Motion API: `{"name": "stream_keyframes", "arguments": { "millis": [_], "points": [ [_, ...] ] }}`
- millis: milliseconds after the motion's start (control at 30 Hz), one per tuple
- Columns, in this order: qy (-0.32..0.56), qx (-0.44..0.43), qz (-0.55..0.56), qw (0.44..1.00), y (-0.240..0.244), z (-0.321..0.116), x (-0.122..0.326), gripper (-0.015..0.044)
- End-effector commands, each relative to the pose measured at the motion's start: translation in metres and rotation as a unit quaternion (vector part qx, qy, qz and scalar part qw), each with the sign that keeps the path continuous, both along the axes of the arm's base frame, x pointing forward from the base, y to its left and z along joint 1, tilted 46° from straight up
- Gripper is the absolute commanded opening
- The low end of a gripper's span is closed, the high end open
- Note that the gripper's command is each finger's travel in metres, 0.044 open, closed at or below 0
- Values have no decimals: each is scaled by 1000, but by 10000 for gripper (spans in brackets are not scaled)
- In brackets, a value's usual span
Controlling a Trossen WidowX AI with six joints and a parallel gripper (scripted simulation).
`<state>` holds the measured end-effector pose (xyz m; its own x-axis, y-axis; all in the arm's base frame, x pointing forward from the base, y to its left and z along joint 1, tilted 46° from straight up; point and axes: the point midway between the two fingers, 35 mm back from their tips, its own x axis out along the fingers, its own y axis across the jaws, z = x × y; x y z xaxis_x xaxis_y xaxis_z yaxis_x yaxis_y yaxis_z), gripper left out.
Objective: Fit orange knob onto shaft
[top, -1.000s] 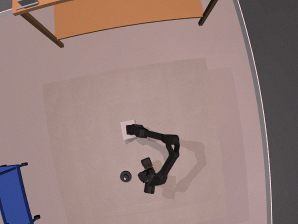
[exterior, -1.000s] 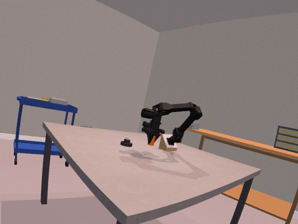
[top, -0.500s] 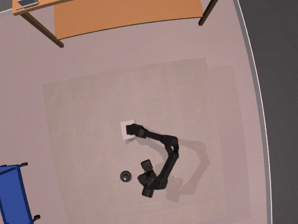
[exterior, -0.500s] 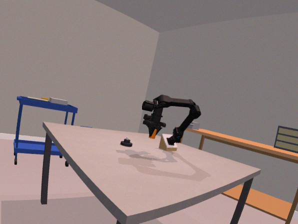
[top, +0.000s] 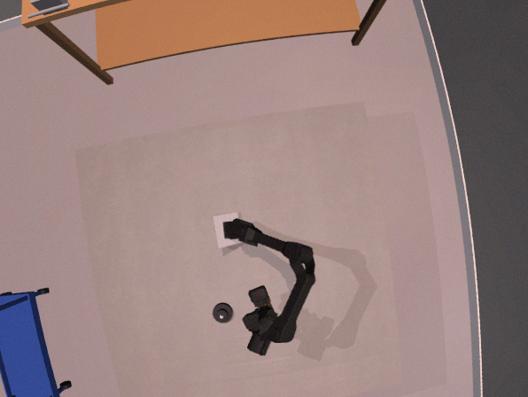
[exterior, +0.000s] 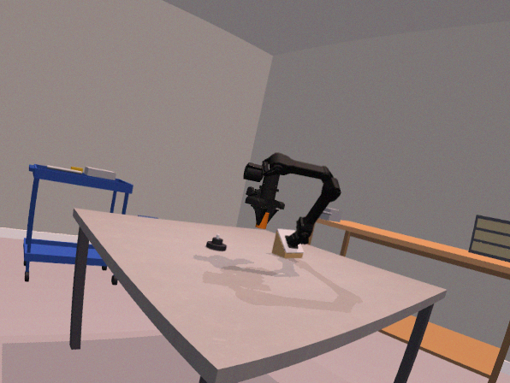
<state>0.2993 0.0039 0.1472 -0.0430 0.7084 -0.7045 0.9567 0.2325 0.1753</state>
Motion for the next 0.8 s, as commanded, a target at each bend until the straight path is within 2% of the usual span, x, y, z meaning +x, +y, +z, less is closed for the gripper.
{"name": "stream_keyframes", "arguments": {
  "millis": [0, 767],
  "points": [
    [2, 0, 0, 1000, -8, -9, 6, 0],
    [0, -2, 0, 1000, -42, -65, 35, 0]
  ]
}}
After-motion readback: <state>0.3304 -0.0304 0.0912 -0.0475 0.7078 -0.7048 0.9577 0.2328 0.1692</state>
